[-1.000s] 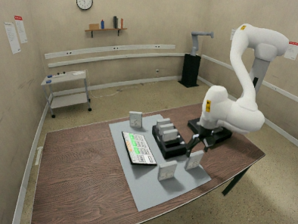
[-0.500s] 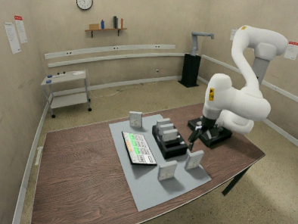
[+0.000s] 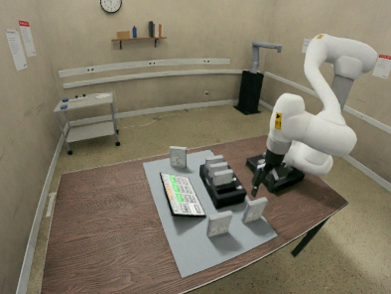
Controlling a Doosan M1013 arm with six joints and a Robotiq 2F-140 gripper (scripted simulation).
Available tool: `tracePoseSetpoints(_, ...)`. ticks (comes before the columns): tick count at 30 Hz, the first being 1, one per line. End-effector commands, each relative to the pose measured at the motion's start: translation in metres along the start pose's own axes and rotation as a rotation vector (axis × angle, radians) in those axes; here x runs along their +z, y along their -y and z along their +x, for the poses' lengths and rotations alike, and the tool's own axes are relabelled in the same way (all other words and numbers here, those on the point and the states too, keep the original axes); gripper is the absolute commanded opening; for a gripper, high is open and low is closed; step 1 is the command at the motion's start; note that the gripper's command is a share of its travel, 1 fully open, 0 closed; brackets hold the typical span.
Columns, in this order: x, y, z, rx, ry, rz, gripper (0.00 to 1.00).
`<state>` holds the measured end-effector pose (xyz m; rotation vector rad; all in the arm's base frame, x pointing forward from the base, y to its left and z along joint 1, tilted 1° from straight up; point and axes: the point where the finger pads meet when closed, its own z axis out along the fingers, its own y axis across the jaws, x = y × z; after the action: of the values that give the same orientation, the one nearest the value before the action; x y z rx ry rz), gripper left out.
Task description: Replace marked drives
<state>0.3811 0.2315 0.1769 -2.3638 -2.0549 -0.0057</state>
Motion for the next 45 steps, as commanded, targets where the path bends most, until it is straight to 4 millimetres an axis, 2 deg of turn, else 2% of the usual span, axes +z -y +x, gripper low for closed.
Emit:
tracePoseSetpoints(1,-0.001,0.000,0.000,0.000,-0.001,-0.001,0.10)
tracePoseSetpoints(30,-0.001,-0.003,-0.001,0.002,-0.001,-0.001,0.10)
tracePoseSetpoints(34,-0.002,-0.027,-0.015,0.022,-0.001,-0.001,0.10)
tracePoseSetpoints(38,-0.005,-0.079,-0.053,0.069,0.000,-0.001,0.10)
tracePoseSetpoints(42,-0.006,-0.106,-0.087,0.139,0.000,-0.001,0.10)
tracePoseSetpoints(44,-0.006,-0.106,-0.087,0.139,0.000,-0.001,0.10)
tracePoseSetpoints(45,-0.007,-0.129,-0.113,0.159,0.000,-0.001,0.10)
